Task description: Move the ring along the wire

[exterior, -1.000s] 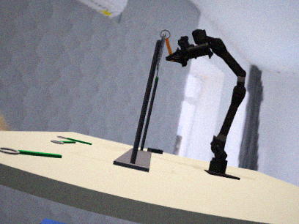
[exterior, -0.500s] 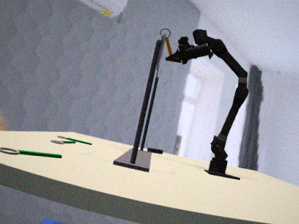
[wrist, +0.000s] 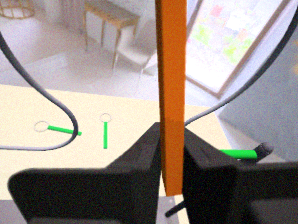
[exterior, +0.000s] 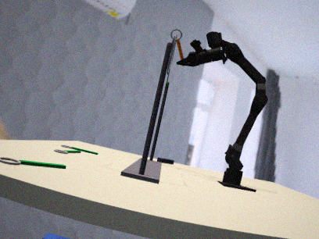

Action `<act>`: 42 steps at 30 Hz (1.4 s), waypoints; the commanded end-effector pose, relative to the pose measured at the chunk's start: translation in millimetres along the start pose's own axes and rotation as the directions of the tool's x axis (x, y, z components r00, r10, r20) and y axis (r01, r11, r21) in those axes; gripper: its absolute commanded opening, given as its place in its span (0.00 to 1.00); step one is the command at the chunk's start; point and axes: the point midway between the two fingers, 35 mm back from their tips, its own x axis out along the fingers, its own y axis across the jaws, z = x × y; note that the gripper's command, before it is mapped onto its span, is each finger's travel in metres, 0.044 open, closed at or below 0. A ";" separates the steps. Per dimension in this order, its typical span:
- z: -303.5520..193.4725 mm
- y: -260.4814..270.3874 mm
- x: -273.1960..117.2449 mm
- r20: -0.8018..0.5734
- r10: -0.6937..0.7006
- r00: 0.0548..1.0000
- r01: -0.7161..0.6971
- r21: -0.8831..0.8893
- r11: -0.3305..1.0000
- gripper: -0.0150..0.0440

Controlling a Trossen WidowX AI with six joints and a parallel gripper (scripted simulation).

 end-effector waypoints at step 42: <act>2.9 -17.3 0.3 0.121 -0.207 0.971 0.239 -0.473 0.848 0.00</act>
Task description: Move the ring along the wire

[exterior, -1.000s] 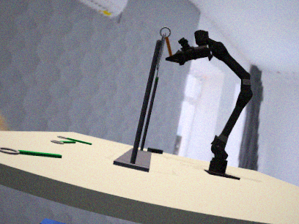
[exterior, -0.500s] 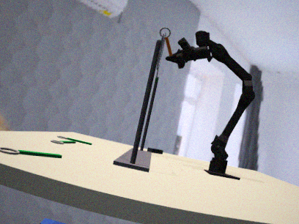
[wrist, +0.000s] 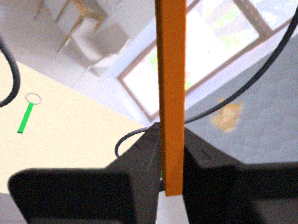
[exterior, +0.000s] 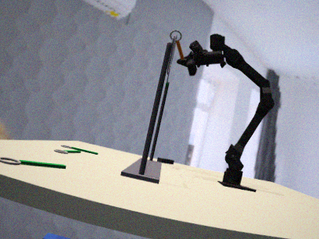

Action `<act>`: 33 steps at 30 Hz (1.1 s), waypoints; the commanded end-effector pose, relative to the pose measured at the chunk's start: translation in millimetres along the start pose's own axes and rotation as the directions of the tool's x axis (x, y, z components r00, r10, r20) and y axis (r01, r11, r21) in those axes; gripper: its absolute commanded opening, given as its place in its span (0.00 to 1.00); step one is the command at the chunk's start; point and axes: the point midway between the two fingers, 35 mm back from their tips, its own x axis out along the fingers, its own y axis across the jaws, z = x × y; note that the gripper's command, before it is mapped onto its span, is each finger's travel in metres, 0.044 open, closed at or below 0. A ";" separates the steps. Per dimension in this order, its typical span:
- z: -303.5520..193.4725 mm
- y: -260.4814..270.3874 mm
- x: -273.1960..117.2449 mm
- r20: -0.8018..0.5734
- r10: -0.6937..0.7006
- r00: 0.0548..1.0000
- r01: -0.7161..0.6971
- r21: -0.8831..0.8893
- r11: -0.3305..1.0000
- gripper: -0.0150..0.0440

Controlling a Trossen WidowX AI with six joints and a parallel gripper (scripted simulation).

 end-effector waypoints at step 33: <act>1.2 -13.7 0.3 0.084 -0.172 0.982 0.191 -0.388 0.901 0.00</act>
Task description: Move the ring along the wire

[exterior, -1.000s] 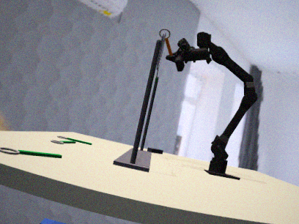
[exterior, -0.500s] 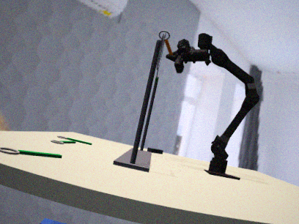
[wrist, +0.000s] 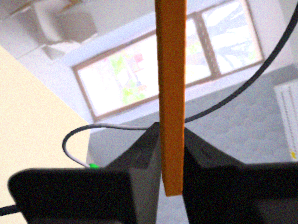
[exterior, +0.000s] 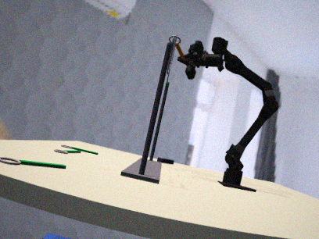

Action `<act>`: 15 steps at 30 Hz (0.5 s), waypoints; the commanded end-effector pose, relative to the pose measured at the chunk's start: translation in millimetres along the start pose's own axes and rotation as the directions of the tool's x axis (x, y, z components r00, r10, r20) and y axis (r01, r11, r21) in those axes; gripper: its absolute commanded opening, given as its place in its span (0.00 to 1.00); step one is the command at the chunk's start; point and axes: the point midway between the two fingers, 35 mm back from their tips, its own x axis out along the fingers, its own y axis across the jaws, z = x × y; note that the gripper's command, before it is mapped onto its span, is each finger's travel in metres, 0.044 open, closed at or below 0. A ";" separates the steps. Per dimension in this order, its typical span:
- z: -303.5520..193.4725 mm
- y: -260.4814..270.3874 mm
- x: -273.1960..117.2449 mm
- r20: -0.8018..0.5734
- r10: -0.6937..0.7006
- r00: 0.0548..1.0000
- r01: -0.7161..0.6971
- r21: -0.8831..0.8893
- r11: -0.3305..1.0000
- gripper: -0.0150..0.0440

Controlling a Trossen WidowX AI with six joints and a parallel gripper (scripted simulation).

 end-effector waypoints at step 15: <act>-0.3 -6.0 0.1 0.033 -0.089 0.996 0.094 -0.201 0.975 0.00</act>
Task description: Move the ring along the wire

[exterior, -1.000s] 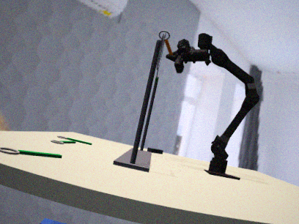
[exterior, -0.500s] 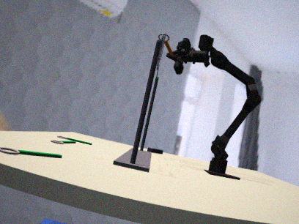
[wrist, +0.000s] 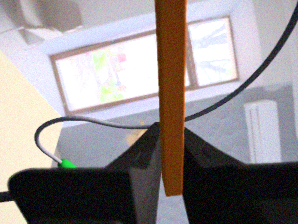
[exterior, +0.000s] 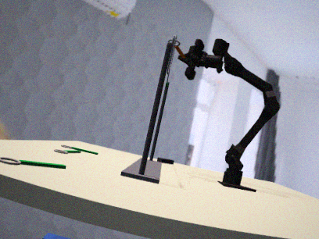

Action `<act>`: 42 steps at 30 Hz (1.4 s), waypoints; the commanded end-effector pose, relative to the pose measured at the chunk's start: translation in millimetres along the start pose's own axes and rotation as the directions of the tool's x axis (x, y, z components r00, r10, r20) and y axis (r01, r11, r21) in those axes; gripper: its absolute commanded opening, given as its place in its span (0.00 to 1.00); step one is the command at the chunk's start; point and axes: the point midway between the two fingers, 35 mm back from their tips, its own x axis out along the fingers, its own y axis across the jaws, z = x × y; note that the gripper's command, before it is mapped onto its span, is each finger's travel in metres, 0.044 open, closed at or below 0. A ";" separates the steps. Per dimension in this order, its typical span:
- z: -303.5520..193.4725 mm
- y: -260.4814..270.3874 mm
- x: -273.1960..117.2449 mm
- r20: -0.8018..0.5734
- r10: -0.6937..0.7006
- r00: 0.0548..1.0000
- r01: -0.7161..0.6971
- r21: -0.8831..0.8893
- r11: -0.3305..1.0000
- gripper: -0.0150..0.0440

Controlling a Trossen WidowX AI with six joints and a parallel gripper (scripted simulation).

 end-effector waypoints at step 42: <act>4.2 -16.4 -0.3 0.119 -0.206 0.971 0.238 -0.474 0.848 0.00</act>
